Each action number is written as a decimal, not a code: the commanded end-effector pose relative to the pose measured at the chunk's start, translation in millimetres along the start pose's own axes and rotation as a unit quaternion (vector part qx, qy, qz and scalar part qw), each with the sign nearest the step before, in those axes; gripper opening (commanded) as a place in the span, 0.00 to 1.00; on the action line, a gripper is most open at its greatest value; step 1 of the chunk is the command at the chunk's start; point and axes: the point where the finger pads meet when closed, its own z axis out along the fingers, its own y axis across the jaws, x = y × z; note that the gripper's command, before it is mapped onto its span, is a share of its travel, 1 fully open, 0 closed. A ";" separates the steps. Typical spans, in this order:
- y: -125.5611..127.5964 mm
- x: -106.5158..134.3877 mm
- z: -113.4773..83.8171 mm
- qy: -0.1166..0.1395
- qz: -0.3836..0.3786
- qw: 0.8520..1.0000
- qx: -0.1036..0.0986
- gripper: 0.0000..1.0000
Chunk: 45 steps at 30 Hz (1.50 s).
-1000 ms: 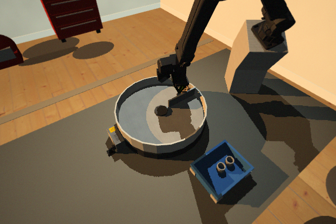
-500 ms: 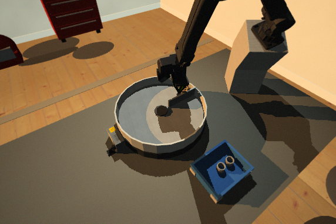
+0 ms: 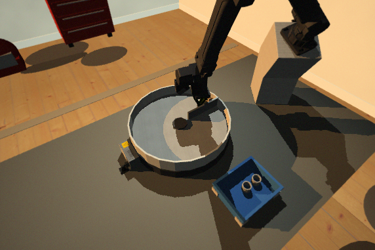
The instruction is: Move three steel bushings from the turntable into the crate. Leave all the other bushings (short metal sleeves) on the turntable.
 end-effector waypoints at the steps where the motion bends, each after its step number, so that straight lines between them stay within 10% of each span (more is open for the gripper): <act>1: -1.2 -6.7 -4.0 -0.008 0.007 1.000 0.001 0.13; 45: 2.2 -6.1 -3.7 -0.007 0.002 1.000 -0.001 0.00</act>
